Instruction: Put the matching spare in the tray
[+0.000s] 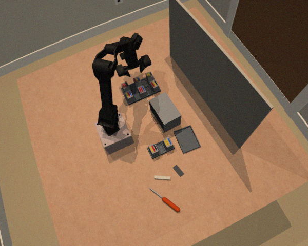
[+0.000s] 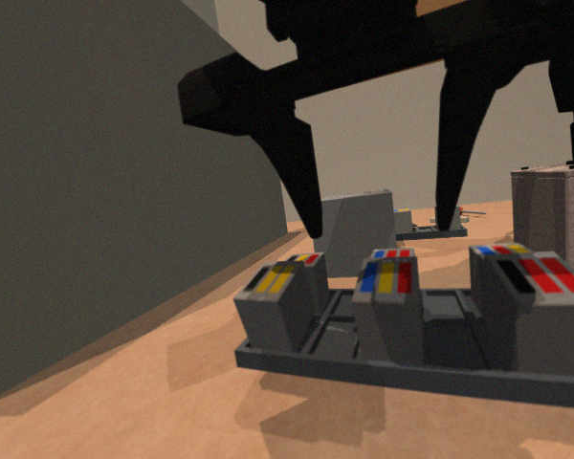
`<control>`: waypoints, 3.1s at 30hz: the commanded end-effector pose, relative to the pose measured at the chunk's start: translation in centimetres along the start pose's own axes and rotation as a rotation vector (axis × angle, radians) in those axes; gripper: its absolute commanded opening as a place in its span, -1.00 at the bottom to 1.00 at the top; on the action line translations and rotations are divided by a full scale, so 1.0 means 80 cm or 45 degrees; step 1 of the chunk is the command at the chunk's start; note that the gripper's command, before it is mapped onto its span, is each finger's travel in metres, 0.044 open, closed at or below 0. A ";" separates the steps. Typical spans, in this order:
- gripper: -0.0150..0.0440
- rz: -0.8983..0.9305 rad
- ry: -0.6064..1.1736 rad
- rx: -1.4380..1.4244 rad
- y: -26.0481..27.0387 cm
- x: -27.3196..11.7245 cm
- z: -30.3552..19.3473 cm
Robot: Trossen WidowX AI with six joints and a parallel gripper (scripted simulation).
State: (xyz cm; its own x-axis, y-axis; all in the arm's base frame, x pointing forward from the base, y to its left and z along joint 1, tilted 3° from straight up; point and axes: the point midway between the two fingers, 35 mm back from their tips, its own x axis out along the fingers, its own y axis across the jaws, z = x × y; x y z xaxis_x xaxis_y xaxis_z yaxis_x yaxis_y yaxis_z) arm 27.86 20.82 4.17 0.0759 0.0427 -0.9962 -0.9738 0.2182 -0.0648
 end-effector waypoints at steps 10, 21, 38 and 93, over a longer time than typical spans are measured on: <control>0.53 0.004 0.015 0.003 0.001 0.031 -0.003; 0.53 0.004 0.015 0.003 0.001 0.054 -0.003; 0.53 0.004 0.015 0.003 0.003 0.087 -0.006; -0.49 0.004 0.015 0.003 0.003 -0.013 -0.004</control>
State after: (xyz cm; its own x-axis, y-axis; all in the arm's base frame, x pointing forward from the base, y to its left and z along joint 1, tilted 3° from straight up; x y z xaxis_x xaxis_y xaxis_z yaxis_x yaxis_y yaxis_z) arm 27.56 20.52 4.65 0.0704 0.0327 -0.9970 -0.9741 0.2177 -0.0616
